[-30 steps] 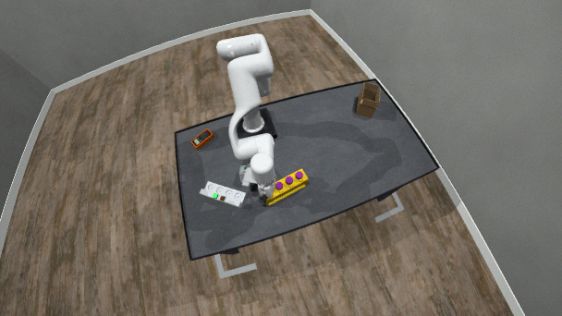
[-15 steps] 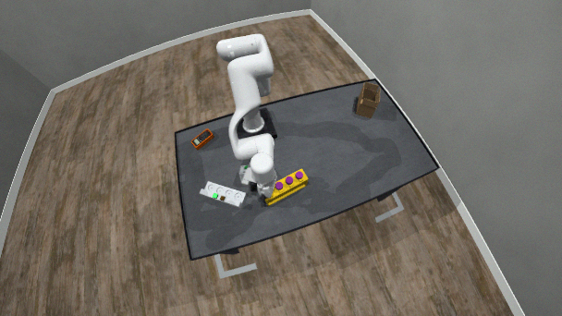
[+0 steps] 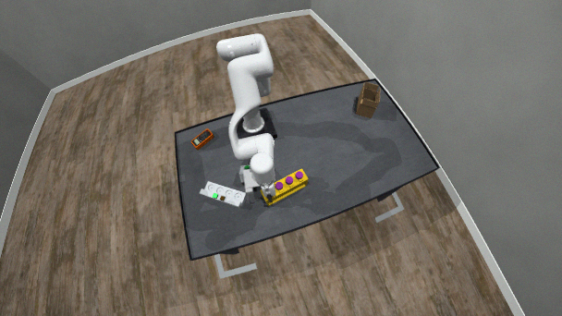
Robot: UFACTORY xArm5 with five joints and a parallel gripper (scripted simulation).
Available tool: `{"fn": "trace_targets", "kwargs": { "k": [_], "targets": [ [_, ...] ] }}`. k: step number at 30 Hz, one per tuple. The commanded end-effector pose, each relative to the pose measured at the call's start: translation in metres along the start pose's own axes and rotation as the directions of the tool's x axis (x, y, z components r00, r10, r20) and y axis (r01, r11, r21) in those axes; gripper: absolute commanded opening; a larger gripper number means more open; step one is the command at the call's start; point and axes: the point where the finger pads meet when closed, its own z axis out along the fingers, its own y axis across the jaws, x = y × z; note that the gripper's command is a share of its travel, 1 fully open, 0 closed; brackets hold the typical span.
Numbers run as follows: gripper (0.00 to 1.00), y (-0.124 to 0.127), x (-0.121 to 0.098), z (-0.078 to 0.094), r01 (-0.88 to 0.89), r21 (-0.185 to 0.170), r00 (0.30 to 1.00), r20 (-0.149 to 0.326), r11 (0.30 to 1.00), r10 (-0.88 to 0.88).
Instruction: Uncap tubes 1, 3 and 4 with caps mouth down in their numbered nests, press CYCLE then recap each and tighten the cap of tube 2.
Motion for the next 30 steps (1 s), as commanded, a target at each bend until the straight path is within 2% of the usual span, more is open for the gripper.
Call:
{"fn": "trace_targets", "kwargs": {
  "k": [1,5,9,11,13,17,24,25,30],
  "targets": [
    [0.46,-0.0012,0.0000,-0.0013,0.276,0.004,0.961,0.002,0.961,-0.276],
    [0.46,-0.0012,0.0000,-0.0013,0.459,0.004,0.888,0.002,0.888,-0.459],
    [0.46,-0.0012,0.0000,-0.0013,0.625,0.004,0.781,0.001,0.781,-0.625],
    [0.46,-0.0012,0.0000,-0.0013,0.625,0.004,0.781,0.001,0.781,-0.625],
    [0.46,-0.0012,0.0000,-0.0013,0.756,0.004,0.654,0.000,0.654,-0.756],
    [0.46,-0.0012,0.0000,-0.0013,0.849,0.004,0.528,-0.001,0.528,-0.849],
    [0.46,-0.0012,0.0000,-0.0013,0.849,0.004,0.528,-0.001,0.528,-0.849],
    [0.00,-0.0012,0.0000,-0.0013,0.849,0.004,0.528,-0.001,0.528,-0.849],
    [0.00,-0.0012,0.0000,-0.0013,0.849,0.004,0.528,-0.001,0.528,-0.849]
  ]
}}
